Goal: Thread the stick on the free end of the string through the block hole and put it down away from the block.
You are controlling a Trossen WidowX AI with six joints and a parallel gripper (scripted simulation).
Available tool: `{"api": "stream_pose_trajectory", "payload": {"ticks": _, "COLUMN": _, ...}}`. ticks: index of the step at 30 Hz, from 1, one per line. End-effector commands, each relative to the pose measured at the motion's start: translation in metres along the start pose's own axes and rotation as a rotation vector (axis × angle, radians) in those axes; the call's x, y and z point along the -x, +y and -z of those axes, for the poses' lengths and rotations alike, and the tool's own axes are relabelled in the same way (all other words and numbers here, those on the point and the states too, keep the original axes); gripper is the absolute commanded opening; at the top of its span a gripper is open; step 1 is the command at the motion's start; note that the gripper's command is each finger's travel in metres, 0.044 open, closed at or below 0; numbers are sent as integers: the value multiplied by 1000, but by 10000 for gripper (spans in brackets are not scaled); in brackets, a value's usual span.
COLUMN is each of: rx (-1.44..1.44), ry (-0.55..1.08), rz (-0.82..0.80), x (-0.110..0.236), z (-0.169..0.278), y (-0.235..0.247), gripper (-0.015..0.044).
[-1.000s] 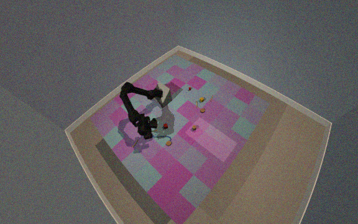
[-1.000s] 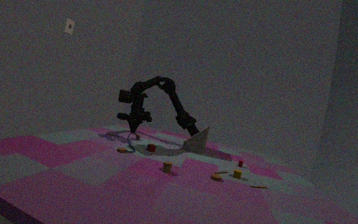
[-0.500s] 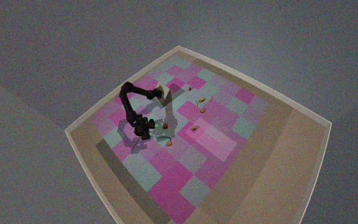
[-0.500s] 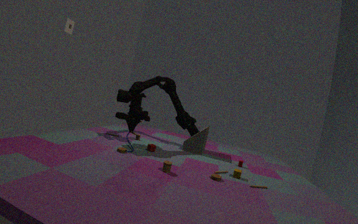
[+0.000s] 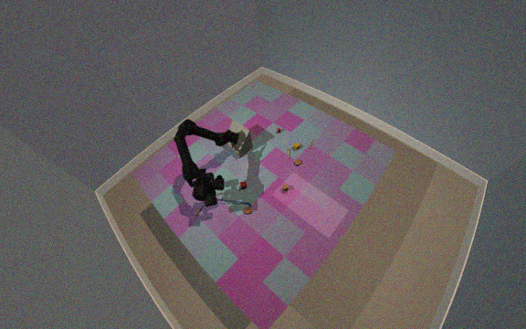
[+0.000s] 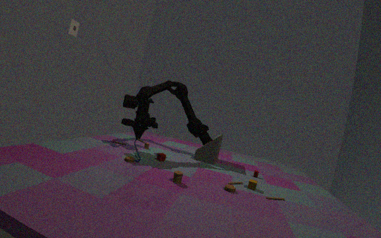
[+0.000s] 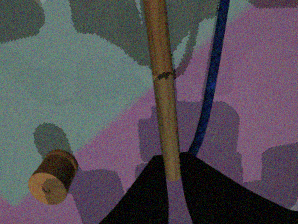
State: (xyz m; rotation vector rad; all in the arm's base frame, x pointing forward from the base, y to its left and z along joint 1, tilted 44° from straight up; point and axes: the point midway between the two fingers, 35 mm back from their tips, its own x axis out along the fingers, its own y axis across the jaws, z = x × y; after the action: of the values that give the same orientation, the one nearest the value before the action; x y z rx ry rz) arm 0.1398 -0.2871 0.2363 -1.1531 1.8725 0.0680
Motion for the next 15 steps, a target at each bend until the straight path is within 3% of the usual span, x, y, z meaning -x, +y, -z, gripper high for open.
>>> {"api": "stream_pose_trajectory", "payload": {"ticks": 1, "rx": -3, "ry": 5, "rz": 6, "x": 2, "z": 8, "y": -1, "gripper": 0}}
{"api": "stream_pose_trajectory", "payload": {"ticks": 15, "rx": -3, "ry": 18, "rz": 8, "x": 4, "z": 19, "y": 0, "gripper": 0}}
